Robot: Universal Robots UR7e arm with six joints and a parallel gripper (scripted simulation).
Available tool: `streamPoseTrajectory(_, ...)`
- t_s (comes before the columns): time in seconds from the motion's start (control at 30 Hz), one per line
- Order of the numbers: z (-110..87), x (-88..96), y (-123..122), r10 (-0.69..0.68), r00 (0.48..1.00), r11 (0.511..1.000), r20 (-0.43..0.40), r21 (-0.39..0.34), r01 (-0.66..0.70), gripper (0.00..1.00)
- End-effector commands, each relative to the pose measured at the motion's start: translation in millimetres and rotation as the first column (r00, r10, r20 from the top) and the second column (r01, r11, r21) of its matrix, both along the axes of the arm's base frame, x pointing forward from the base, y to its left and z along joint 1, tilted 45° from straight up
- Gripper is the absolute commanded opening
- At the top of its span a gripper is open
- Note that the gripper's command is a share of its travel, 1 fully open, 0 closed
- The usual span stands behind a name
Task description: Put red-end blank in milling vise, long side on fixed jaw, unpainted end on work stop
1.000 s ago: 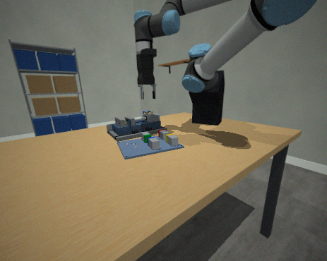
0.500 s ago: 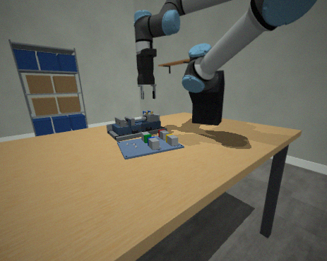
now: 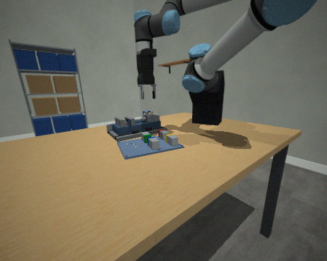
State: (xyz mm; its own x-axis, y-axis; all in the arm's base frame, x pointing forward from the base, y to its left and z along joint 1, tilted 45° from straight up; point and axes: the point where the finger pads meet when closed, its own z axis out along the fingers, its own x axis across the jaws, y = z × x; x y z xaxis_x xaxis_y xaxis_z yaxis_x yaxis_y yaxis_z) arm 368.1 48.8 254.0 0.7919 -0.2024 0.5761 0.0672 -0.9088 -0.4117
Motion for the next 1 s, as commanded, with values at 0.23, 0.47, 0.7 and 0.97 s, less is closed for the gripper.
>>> streamPoseTrajectory(0.23,-40.0,36.1,25,0.002,1.000,1.000,0.000,0.001,-0.002,1.00)
streamPoseTrajectory(0.47,-40.0,36.1,25,0.002,1.000,1.000,0.000,0.001,-0.002,1.00)
streamPoseTrajectory(0.7,-53.0,50.9,33,0.002,1.000,1.000,0.000,0.001,-0.002,1.00)
streamPoseTrajectory(0.97,-53.0,50.9,33,0.002,1.000,1.000,0.000,0.001,-0.002,1.00)
